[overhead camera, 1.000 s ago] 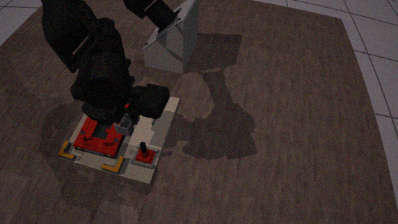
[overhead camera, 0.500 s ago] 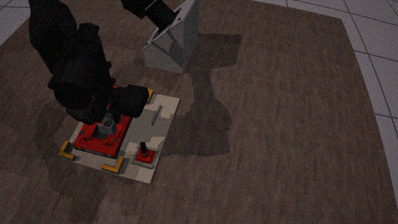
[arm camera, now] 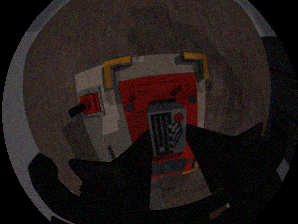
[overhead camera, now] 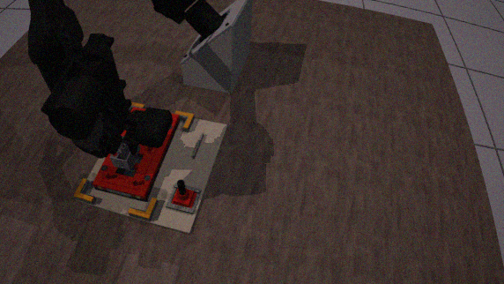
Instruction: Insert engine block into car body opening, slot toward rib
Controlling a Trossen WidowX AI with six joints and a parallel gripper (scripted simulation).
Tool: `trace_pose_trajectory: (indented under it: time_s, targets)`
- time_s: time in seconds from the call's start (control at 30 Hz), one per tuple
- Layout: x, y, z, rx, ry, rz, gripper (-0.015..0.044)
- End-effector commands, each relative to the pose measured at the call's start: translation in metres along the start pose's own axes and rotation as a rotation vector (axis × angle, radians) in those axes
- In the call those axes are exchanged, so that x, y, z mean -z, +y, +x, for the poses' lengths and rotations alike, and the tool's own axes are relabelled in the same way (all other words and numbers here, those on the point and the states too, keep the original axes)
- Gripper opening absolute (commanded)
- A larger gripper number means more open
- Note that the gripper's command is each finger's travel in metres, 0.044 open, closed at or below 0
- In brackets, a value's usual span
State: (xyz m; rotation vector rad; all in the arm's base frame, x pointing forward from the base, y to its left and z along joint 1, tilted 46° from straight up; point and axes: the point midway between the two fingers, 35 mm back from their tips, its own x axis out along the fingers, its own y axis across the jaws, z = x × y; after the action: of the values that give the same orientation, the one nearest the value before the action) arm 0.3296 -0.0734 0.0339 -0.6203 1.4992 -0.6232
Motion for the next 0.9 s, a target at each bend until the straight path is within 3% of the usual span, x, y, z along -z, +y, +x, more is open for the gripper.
trace_pose_trajectory:
  time_s: [0.0,0.87]
  targets:
    - [0.0013,-0.0014,0.0007,0.004,0.001,-0.013,0.0158]
    - [0.002,-0.0031,0.0007,0.004,0.001,0.03,0.016]
